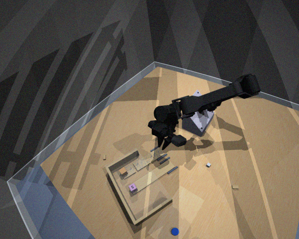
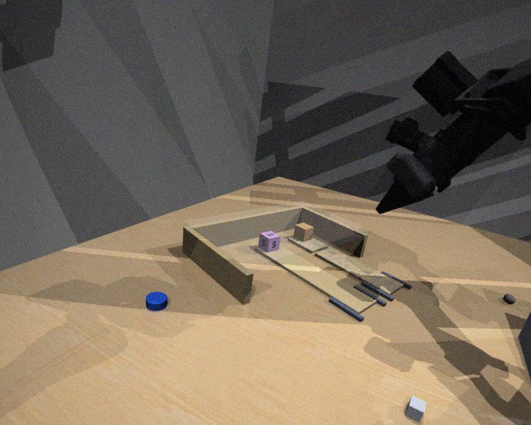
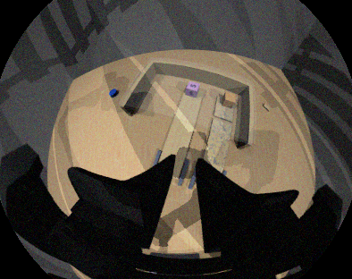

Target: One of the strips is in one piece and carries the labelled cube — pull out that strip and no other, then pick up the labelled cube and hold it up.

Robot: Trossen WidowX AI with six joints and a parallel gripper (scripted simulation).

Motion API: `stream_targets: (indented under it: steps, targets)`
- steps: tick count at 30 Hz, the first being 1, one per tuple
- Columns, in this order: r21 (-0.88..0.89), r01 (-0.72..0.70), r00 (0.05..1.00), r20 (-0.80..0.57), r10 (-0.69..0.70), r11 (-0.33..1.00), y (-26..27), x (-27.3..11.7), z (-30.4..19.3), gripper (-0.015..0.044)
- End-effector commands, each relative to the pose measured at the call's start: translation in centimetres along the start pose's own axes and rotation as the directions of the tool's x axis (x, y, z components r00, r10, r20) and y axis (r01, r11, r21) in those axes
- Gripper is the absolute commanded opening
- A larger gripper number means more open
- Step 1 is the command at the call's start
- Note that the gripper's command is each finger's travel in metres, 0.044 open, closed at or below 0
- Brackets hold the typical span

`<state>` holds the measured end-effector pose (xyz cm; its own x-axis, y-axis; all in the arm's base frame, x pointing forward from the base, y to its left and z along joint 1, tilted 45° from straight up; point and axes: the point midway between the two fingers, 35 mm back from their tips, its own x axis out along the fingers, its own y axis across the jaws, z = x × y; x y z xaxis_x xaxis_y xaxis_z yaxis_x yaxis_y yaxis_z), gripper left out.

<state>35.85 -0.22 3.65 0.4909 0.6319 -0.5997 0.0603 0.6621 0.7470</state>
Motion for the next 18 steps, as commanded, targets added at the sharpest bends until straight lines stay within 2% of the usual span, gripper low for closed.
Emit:
stream_targets:
  steps: [1,8,18]
  targets:
    - [0.061,0.062,0.961,-0.274,-0.043,0.996,0.9,4.0,-0.4,0.0000]
    - [0.090,0.147,0.832,-0.549,-0.074,0.985,2.6,7.1,-2.3,0.0000]
    - [0.091,0.149,0.828,-0.556,-0.074,0.985,2.7,7.0,-2.5,0.0000]
